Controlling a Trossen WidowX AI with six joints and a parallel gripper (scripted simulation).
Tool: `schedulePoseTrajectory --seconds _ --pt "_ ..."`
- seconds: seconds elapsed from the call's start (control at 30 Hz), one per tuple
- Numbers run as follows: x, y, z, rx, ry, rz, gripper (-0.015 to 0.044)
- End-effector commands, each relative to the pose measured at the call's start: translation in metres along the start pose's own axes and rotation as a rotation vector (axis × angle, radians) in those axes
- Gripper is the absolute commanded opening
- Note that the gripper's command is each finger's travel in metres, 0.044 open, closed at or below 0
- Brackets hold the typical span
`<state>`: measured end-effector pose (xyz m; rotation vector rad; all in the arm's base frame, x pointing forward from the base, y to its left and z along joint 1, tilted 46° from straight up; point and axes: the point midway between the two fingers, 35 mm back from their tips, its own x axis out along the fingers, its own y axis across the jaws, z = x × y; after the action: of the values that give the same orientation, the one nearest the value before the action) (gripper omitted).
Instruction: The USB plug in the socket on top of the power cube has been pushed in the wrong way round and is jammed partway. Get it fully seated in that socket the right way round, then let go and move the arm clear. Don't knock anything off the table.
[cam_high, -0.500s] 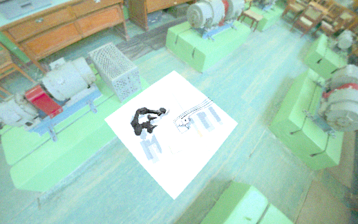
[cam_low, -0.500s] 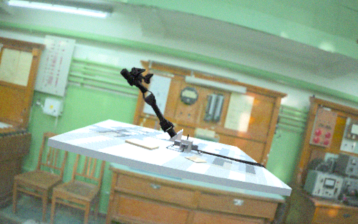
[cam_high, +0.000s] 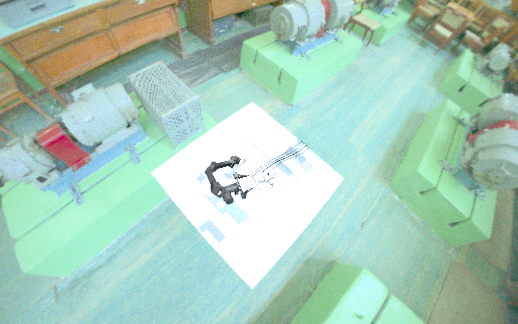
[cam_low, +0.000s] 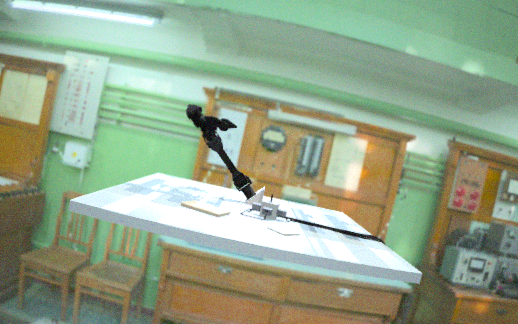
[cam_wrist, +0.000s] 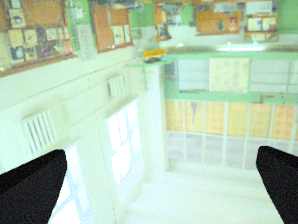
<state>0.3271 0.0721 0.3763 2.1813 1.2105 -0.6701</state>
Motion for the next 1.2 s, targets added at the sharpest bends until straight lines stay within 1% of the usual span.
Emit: schedulePoseTrajectory --seconds 0.0,0.2,0.37,0.5,0.6,0.63,0.7,1.17 --pt "0.061 0.001 0.039 0.089 -0.224 -0.101 0.0440" --pt "0.140 -0.012 0.097 0.163 -0.592 -0.200 0.0440" --pt "0.195 -0.037 0.147 0.132 -0.937 -0.235 0.0440" --pt "0.231 -0.064 0.188 0.021 -1.240 -0.215 0.0440" --pt "0.251 -0.085 0.217 -0.139 -1.482 -0.168 0.0440" --pt "0.255 -0.090 0.223 -0.188 -1.536 -0.151 0.0440" --pt "0.256 -0.096 0.228 -0.232 -1.579 -0.135 0.0440" --pt "0.254 -0.097 0.231 -0.232 -1.579 -0.136 0.0440"
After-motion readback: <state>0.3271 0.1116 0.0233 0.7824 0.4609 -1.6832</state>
